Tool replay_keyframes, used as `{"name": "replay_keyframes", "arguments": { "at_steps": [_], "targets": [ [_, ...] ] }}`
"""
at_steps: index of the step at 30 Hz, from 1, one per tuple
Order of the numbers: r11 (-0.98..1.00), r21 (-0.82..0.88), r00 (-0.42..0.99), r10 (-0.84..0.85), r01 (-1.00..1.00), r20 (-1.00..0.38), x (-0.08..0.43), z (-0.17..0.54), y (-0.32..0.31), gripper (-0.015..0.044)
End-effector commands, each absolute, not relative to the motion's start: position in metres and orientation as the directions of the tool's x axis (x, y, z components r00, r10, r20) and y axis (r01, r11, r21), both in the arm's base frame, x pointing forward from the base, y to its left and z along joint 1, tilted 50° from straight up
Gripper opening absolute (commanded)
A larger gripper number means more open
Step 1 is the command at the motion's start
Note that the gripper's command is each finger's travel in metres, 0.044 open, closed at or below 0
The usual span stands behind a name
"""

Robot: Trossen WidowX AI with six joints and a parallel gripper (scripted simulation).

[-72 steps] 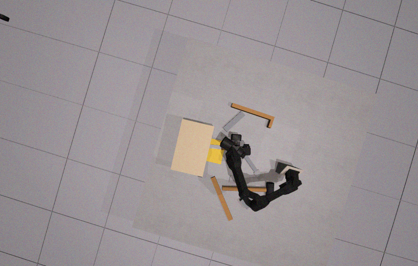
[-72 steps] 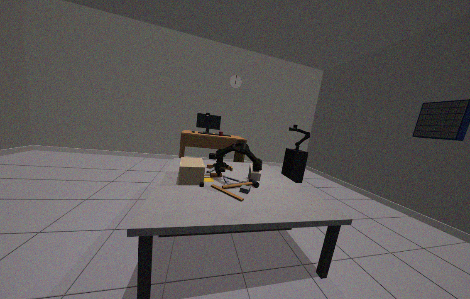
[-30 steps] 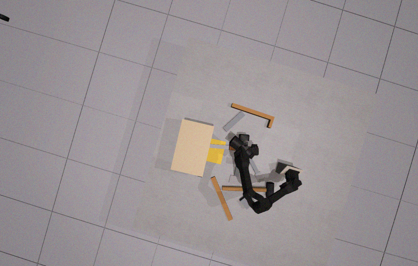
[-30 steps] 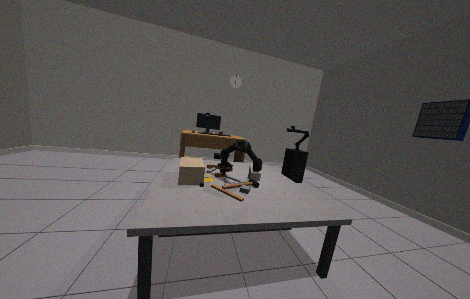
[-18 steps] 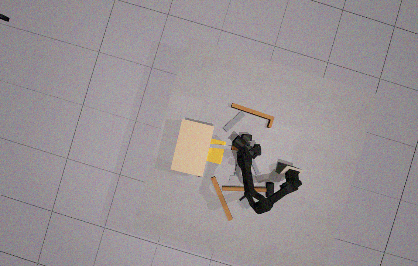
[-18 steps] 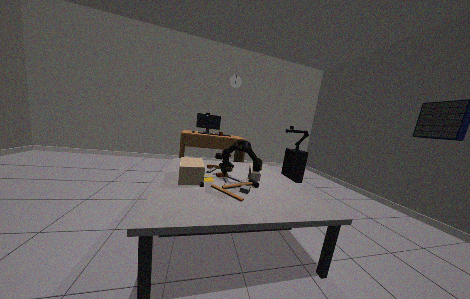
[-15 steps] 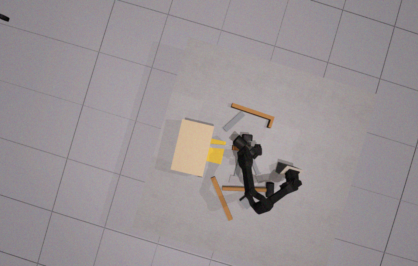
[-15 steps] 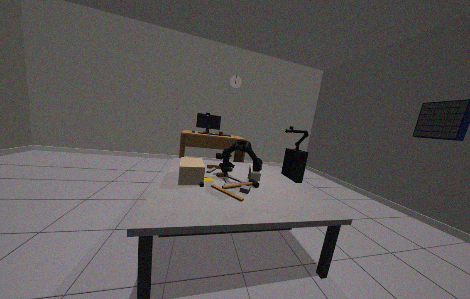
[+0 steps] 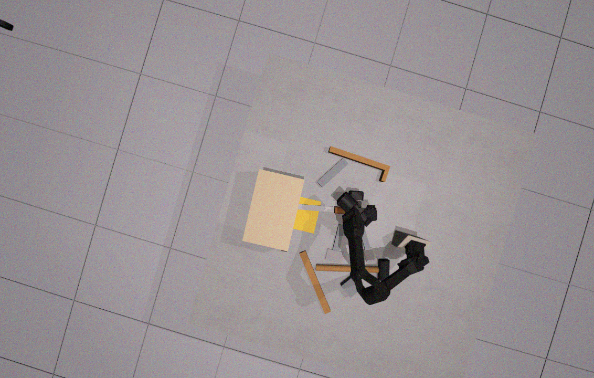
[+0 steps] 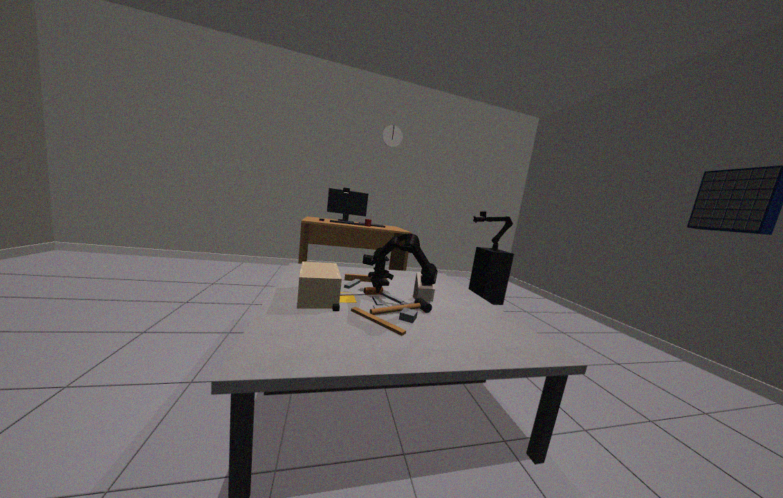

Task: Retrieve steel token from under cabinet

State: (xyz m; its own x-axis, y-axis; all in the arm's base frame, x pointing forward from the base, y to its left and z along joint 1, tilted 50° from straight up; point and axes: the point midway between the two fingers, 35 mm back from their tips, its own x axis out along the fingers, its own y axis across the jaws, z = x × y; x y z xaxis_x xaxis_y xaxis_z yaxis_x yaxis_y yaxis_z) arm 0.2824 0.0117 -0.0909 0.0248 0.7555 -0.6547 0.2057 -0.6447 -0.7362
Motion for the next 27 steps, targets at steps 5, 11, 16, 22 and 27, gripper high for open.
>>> {"name": "replay_keyframes", "arguments": {
  "at_steps": [5,11,16,22,27],
  "targets": [
    [-0.643,-0.739,0.018,0.757,0.201,-0.653,0.266,-0.094,0.011,0.0],
    [-0.643,-0.739,0.018,0.757,0.201,-0.654,0.257,-0.096,0.009,0.0],
    [-0.643,-0.739,0.018,0.756,0.201,-0.654,0.25,-0.098,0.008,0.0],
    [-0.643,-0.739,0.017,0.756,0.201,-0.654,0.241,-0.1,0.006,0.0],
    [-0.643,-0.739,0.017,0.756,0.2,-0.654,0.233,-0.103,0.004,0.0]
  ]
}}
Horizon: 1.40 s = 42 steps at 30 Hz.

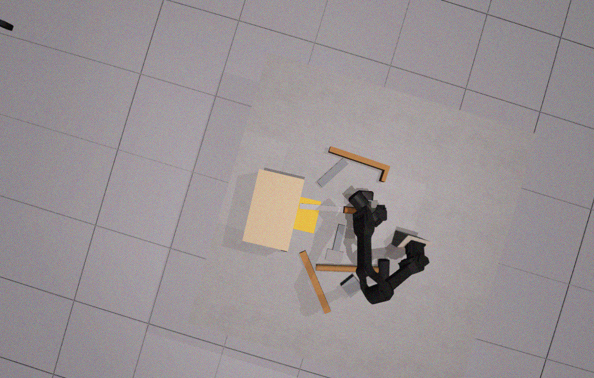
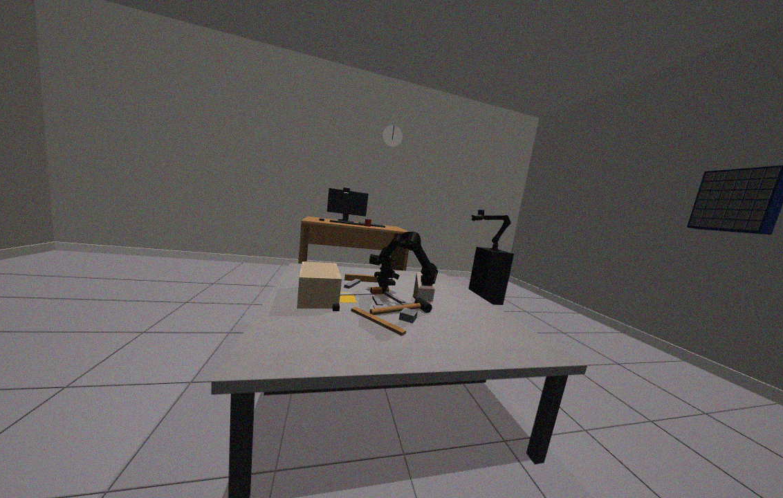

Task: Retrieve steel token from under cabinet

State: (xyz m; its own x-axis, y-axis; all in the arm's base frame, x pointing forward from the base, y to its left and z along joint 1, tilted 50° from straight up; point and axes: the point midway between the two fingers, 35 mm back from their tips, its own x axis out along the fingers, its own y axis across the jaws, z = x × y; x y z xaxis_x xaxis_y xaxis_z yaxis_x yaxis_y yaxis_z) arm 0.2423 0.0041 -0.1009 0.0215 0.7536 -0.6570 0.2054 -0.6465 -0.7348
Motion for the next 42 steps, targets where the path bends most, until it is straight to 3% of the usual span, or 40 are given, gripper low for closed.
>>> {"name": "replay_keyframes", "arguments": {
  "at_steps": [1,16,24,28,31,42],
  "targets": [
    [-0.643,-0.739,0.017,0.756,0.2,-0.654,0.2309,-0.1031,0.0037,0.0],
    [-0.644,-0.738,0.018,0.756,0.2,-0.655,0.2305,-0.1027,-0.0012,0.0],
    [-0.644,-0.737,0.017,0.755,0.204,-0.655,0.2326,-0.1023,0.0014,0.02],
    [-0.644,-0.737,0.017,0.755,0.205,-0.655,0.2326,-0.1023,0.0012,0.02],
    [-0.643,-0.738,0.017,0.756,0.204,-0.654,0.2325,-0.1023,0.0013,0.027],
    [-0.643,-0.738,0.017,0.756,0.204,-0.654,0.2322,-0.1027,0.0015,0.027]
  ]
}}
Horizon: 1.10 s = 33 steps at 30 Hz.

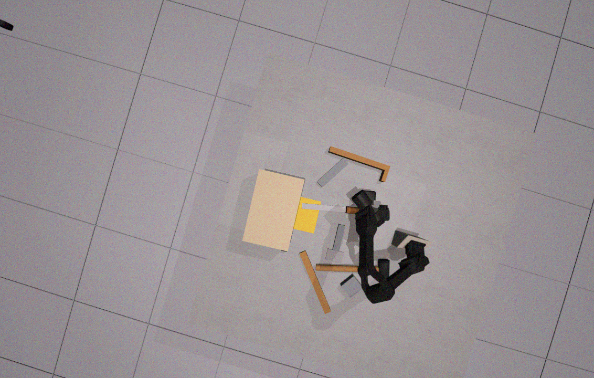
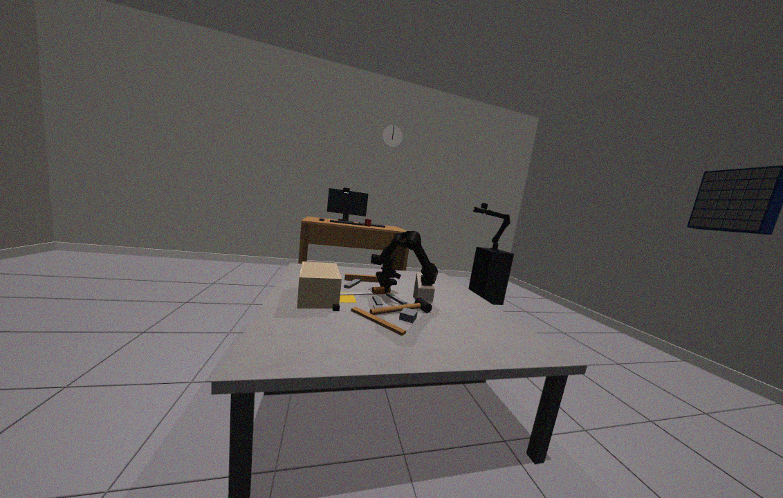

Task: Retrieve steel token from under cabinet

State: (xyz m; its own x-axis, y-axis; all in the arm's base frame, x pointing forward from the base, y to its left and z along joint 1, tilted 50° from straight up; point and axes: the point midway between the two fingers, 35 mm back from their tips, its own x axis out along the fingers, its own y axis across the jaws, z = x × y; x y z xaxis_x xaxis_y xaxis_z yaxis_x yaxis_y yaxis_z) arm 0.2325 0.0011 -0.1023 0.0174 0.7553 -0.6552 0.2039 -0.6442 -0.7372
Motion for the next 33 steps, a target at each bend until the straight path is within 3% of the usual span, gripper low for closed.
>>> {"name": "replay_keyframes", "arguments": {
  "at_steps": [1,6,11,19,22,33],
  "targets": [
    [-0.643,-0.738,0.017,0.756,0.204,-0.654,0.232,-0.103,0.002,0.027],
    [-0.643,-0.739,0.017,0.756,0.203,-0.654,0.23,-0.105,0.004,0.027],
    [-0.646,-0.734,0.02,0.753,0.211,-0.658,0.233,-0.104,0.002,0.0139],
    [-0.646,-0.734,0.02,0.753,0.211,-0.658,0.233,-0.104,0.002,0.0085],
    [-0.646,-0.734,0.02,0.753,0.211,-0.658,0.233,-0.104,0.002,0.0006],
    [-0.645,-0.735,0.019,0.754,0.207,-0.656,0.241,-0.102,0.002,0.0]
  ]
}}
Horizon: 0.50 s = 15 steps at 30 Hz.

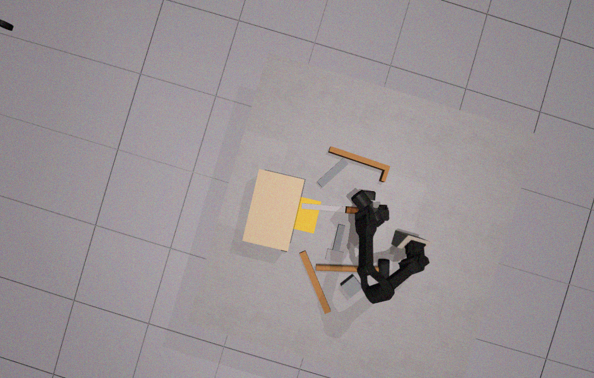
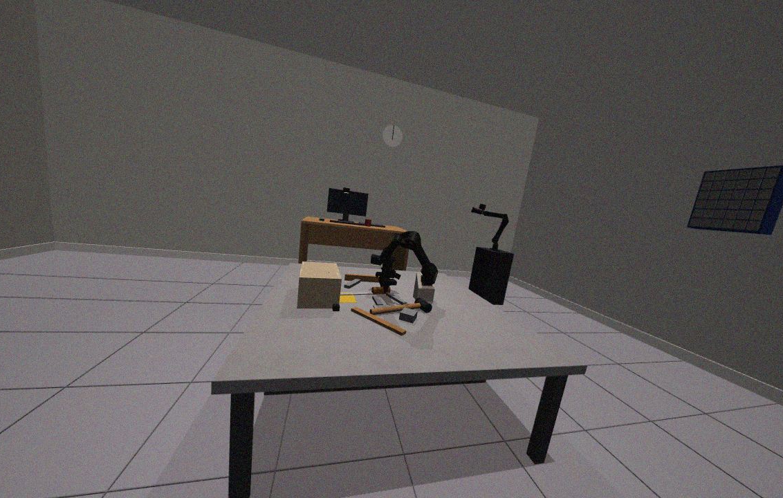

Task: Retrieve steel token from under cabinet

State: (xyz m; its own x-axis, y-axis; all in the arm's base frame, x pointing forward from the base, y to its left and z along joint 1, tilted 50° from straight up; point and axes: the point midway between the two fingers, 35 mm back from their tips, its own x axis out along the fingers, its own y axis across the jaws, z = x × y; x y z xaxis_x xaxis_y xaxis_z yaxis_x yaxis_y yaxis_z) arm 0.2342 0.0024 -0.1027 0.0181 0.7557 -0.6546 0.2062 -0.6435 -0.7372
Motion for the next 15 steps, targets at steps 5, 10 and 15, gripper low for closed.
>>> {"name": "replay_keyframes", "arguments": {
  "at_steps": [5,10,15],
  "targets": [
    [-0.644,-0.737,0.019,0.755,0.205,-0.655,0.248,-0.101,0.003,0.0],
    [-0.644,-0.737,0.018,0.756,0.204,-0.655,0.255,-0.1,0.004,0.0],
    [-0.644,-0.738,0.018,0.756,0.203,-0.654,0.262,-0.098,0.005,0.0]
  ]
}}
